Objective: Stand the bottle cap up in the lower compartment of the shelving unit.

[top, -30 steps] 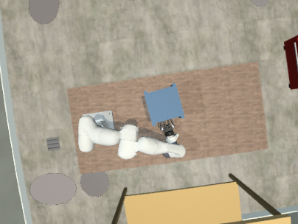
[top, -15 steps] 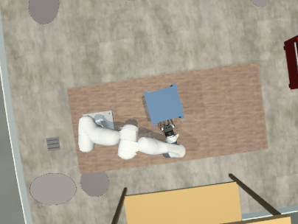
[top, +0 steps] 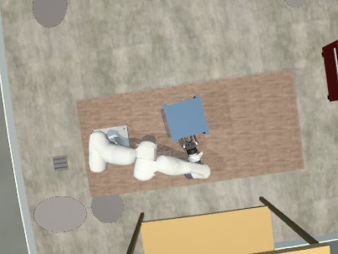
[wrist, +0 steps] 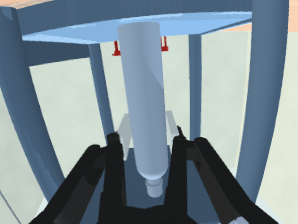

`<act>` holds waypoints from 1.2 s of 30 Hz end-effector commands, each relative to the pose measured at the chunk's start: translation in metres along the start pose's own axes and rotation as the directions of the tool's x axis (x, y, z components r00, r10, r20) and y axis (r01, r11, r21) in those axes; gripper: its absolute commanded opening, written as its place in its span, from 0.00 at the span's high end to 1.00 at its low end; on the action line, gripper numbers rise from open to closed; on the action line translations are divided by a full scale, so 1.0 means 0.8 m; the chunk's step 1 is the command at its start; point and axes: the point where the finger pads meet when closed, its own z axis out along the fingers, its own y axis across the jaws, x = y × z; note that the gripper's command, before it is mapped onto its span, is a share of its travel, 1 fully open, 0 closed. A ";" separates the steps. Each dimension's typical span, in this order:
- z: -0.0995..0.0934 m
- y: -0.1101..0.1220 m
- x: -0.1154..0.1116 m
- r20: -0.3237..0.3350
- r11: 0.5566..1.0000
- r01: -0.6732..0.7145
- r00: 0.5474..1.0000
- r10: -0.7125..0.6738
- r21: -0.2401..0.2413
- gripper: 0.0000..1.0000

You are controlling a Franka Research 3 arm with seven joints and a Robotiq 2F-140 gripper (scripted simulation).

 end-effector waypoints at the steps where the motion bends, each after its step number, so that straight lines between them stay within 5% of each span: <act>1: -0.001 -0.002 -0.002 0.002 1.000 0.010 1.000 -0.010 0.003 0.65; 36: -0.008 -0.002 -0.002 0.002 1.000 0.010 1.000 -0.010 0.003 0.65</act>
